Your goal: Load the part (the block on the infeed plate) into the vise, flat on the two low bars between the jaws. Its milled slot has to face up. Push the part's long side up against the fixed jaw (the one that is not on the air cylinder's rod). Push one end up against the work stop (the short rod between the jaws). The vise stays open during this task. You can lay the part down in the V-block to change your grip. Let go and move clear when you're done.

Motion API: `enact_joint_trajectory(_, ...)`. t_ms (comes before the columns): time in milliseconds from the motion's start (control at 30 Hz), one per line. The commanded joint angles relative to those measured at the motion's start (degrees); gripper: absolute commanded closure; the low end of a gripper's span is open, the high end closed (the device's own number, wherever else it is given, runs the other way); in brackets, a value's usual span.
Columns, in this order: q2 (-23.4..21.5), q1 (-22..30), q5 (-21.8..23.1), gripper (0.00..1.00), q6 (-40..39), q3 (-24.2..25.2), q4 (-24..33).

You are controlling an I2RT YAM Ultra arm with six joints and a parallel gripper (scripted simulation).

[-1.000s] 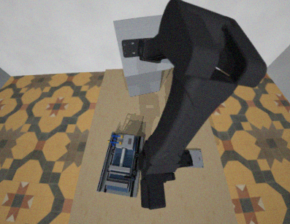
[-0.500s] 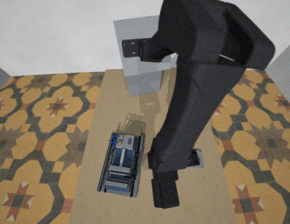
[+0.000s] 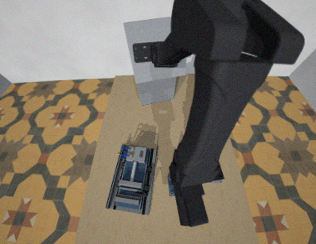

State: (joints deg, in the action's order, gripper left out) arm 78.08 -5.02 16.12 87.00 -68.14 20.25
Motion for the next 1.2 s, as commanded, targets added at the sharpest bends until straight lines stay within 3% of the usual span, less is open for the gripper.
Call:
enact_joint_trajectory(0,-1.9,1.3,-3.4,1.0,-1.3,1.3,1.1)
enact_joint_trajectory(600,-2.2,4.5,-11.1,1.0,-3.0,-1.0,1.8)
enact_joint_trajectory(1167,-2.2,5.3,-12.9,1.0,-3.4,-1.5,2.1)
